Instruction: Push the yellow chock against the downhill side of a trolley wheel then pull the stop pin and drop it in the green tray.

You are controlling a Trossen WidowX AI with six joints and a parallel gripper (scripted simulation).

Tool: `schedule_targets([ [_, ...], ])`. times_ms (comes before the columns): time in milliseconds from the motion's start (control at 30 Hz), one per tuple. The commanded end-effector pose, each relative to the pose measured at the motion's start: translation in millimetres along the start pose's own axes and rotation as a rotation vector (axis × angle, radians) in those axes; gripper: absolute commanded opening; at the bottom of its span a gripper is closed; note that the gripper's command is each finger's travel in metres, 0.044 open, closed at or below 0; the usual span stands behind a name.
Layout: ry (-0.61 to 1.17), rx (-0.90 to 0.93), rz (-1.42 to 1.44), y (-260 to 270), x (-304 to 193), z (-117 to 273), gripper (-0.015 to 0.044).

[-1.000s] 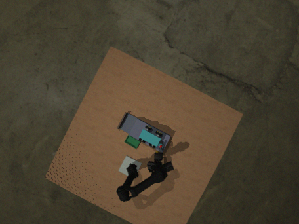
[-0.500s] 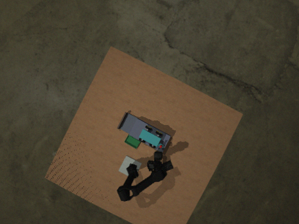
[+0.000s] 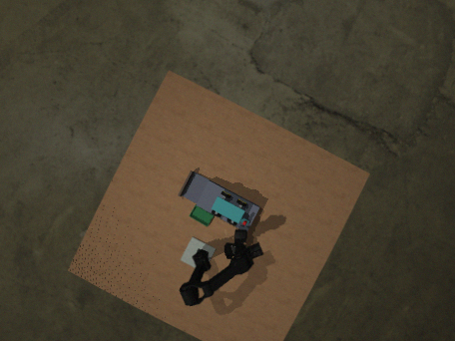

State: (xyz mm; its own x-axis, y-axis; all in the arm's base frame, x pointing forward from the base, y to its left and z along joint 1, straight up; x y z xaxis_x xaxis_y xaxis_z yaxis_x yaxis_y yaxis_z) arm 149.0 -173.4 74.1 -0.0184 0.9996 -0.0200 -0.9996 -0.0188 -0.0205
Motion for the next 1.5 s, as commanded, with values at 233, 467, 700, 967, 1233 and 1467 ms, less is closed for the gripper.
schedule_targets([
  [233,-0.003,0.002,0.000,0.5,0.6,-4.6,0.0085],
  [467,-0.003,0.002,0.000,0.5,0.6,-4.6,0.0019],
  [700,-0.006,0.009,0.006,1.2,0.8,18.8,0.0000],
  [967,-0.006,0.009,0.006,1.0,0.6,44.7,0.0000],
  [1233,-0.006,0.009,0.006,0.7,0.4,71.8,0.0000],
  [1467,-0.006,0.009,0.006,0.3,0.0,95.9,0.0000],
])
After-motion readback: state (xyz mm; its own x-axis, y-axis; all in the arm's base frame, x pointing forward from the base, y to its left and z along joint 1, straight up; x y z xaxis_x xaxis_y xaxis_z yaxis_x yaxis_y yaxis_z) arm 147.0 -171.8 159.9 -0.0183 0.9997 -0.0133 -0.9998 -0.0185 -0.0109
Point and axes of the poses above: the point midway between the two fingers, 35 mm back from their tips, its own z axis back along the fingers, its own y axis across the jaws, x = y × z, the point moved 1 cm from there along z, back along the fingers, and after that the axes turned 14 degrees about -z, right-handed, at the moved point
